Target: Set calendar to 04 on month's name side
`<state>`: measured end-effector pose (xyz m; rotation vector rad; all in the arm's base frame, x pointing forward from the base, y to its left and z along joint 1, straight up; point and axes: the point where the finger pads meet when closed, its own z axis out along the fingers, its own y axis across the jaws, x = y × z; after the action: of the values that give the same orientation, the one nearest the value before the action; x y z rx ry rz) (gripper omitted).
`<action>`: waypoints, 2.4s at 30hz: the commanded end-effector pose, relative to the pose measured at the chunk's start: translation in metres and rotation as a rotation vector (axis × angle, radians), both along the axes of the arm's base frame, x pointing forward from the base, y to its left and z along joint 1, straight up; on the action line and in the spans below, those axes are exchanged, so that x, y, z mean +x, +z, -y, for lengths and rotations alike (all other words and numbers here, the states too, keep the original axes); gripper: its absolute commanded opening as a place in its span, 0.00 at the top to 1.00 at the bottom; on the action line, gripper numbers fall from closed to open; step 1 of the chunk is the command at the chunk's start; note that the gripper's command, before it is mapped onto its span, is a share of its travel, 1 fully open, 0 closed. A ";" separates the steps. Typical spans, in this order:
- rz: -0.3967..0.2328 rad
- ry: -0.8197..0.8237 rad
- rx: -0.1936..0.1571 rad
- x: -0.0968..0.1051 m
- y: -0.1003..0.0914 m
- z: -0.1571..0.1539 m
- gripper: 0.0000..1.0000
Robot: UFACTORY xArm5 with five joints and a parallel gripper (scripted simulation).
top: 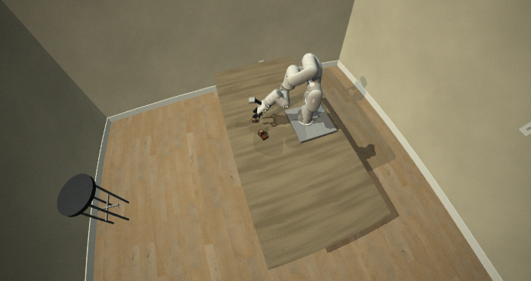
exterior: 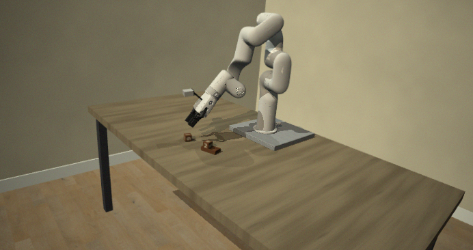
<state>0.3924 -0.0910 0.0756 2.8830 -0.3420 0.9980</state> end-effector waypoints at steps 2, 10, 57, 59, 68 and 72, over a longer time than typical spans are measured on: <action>0.052 0.000 -0.012 0.000 0.000 0.000 0.51; 0.110 0.000 -0.026 0.000 -0.001 0.000 0.51; 0.285 -0.001 -0.067 -0.003 -0.006 0.000 0.51; 0.285 -0.001 -0.067 -0.003 -0.006 0.000 0.51; 0.285 -0.001 -0.067 -0.003 -0.016 0.000 0.51; 0.285 -0.001 -0.067 -0.003 -0.023 0.000 0.51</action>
<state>0.3890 -0.0906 0.0586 2.6840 -0.3192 1.3916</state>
